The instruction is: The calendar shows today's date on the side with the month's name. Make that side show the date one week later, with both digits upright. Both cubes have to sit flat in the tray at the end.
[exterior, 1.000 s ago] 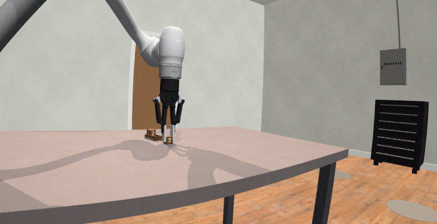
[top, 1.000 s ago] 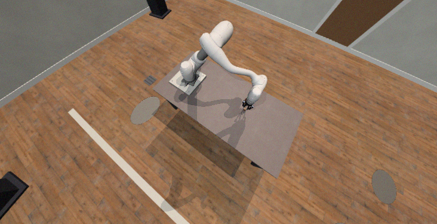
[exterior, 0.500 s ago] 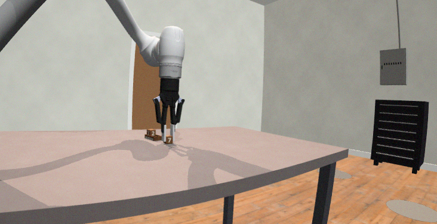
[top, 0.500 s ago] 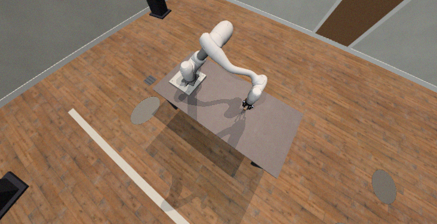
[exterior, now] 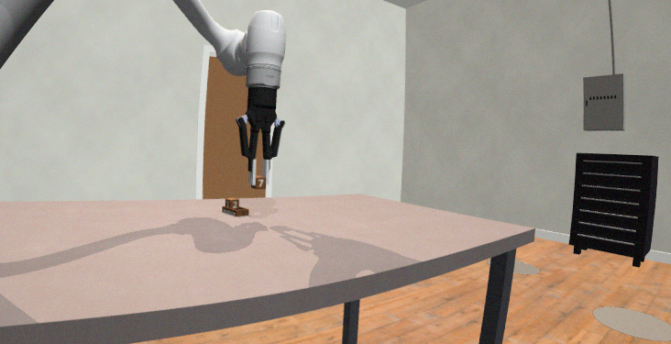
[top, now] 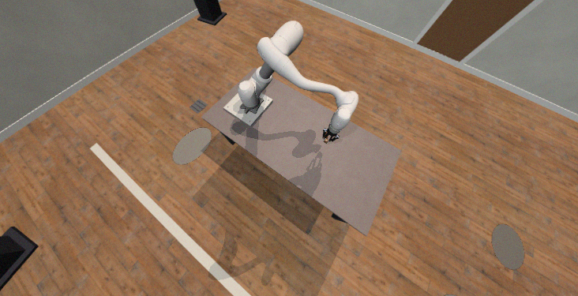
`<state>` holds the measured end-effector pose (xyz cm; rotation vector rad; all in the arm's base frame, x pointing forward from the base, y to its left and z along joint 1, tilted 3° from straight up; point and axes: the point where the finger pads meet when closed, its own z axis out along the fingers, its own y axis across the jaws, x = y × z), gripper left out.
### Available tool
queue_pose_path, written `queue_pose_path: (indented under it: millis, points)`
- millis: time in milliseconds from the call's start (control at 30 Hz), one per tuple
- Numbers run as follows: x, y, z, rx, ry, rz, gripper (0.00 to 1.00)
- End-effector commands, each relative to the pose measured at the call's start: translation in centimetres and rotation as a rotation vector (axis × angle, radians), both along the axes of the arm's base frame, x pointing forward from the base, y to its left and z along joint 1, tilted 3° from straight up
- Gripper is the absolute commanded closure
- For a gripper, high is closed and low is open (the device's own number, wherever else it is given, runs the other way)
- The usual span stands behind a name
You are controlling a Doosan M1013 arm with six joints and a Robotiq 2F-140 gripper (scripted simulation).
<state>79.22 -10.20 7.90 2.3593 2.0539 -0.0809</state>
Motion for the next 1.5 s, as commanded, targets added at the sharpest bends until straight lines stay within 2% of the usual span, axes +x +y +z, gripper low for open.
queue_pose_path:
  millis: [0, 133, 567, 1033, 1133, 1200, 1467]
  points:
    - [0.0, 0.0, 0.4, 0.0, 0.0, 0.0, 0.76]
    - [0.0, 0.1, 1.5, 0.0, 0.0, 0.0, 0.76]
    - [0.0, 0.1, 1.5, -0.001, -0.001, -0.021, 0.76]
    - [0.0, 0.0, 1.5, -0.019, -0.027, -0.627, 0.76]
    - [0.0, 0.0, 1.5, -0.02, -0.028, -0.659, 0.76]
    - [0.0, 0.0, 1.5, -0.025, -0.035, -0.81, 0.76]
    - [0.0, 0.0, 1.5, -0.034, -0.048, -1.118, 0.76]
